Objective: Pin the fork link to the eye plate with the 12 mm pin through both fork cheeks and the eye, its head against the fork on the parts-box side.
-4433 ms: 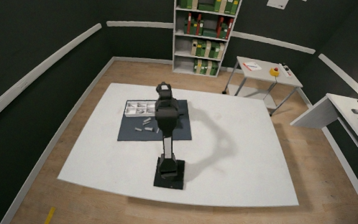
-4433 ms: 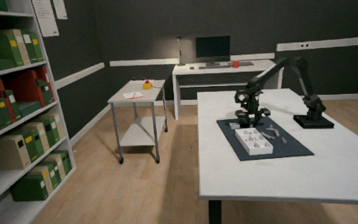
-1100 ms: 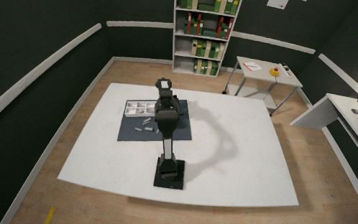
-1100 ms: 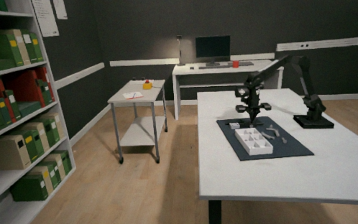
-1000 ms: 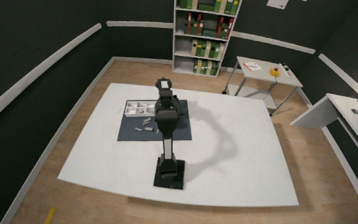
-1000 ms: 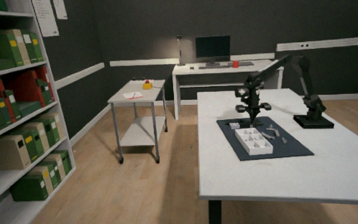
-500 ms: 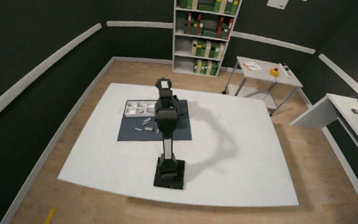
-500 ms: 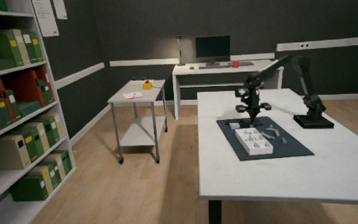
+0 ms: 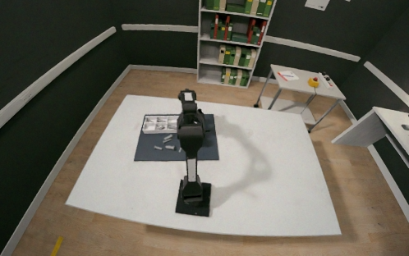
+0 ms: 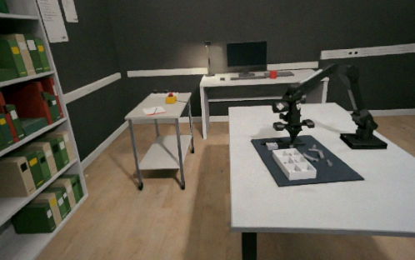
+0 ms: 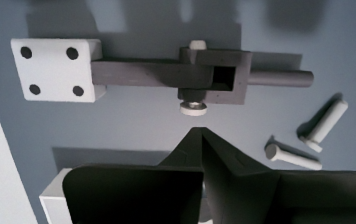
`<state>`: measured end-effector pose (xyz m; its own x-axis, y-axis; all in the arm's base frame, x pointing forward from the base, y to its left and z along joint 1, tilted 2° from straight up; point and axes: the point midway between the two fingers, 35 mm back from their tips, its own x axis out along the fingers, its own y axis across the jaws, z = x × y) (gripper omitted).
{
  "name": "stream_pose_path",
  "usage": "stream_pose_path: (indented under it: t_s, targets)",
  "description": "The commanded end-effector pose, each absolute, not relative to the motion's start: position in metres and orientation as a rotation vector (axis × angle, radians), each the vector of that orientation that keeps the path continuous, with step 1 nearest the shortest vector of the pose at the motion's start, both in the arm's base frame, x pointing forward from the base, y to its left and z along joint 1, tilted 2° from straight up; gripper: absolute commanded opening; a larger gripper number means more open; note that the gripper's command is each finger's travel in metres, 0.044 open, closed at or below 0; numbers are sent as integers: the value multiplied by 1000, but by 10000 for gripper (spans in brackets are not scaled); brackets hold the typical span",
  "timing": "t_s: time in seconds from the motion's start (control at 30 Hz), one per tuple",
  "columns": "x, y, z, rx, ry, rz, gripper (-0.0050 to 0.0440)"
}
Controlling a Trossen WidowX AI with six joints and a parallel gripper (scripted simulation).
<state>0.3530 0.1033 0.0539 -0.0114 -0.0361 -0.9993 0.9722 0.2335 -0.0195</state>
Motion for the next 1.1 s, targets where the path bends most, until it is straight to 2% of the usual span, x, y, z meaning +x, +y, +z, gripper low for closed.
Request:
stream_pose_path:
  t_s: [0.0, 1.07]
  targets:
    - [358, 109, 66, 1032, 1279, -1027, -50]
    - [355, 117, 59, 1018, 1289, -1043, -50]
